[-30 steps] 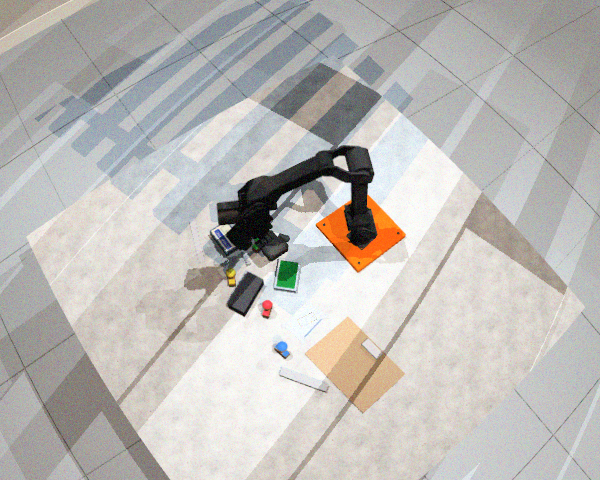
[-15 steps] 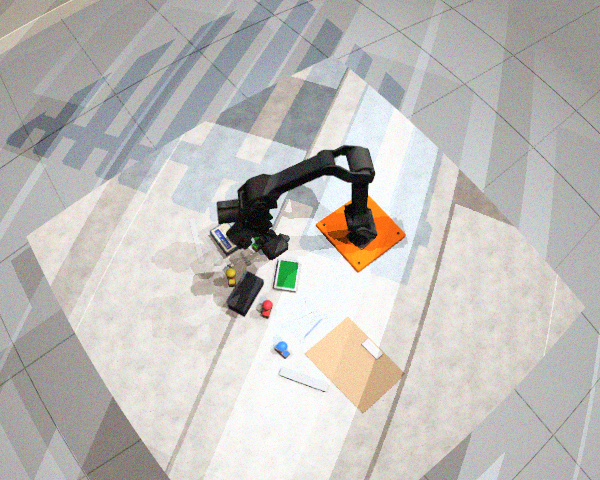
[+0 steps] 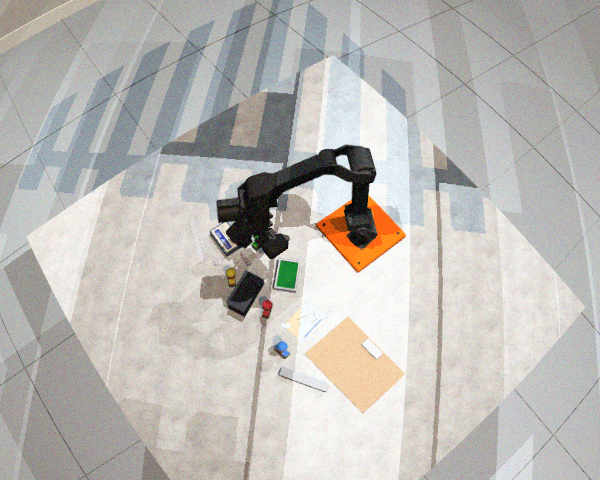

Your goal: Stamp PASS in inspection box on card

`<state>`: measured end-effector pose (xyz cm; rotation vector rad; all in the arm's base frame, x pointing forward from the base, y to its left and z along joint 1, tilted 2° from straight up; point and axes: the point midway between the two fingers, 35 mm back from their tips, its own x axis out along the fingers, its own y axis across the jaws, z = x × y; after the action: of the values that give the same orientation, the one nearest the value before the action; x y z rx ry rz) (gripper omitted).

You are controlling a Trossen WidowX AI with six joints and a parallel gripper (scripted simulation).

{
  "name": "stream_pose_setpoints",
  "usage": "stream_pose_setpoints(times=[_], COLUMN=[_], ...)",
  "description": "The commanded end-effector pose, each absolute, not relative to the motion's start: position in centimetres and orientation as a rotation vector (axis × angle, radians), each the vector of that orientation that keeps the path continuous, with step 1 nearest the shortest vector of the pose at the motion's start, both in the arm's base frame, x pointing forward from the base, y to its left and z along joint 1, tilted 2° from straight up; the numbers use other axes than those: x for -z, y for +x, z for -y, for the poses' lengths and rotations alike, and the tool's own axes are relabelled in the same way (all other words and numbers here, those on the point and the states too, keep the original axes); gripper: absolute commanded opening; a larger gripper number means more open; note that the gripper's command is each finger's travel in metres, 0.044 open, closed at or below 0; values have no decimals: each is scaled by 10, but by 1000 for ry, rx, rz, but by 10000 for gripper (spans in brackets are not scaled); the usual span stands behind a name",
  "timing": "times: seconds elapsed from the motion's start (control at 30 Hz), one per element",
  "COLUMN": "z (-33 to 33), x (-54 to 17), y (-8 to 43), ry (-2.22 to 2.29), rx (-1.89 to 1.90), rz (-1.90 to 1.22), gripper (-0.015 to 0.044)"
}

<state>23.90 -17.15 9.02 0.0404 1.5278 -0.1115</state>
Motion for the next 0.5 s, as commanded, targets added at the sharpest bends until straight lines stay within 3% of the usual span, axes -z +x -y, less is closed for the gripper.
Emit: stream_pose_setpoints(times=[0.0,0.47], z=[172,171], x=[-93,-100], y=[238,238], ry=[39,38], rx=[118,119], rz=[-1530,-1530], gripper=[0,0])
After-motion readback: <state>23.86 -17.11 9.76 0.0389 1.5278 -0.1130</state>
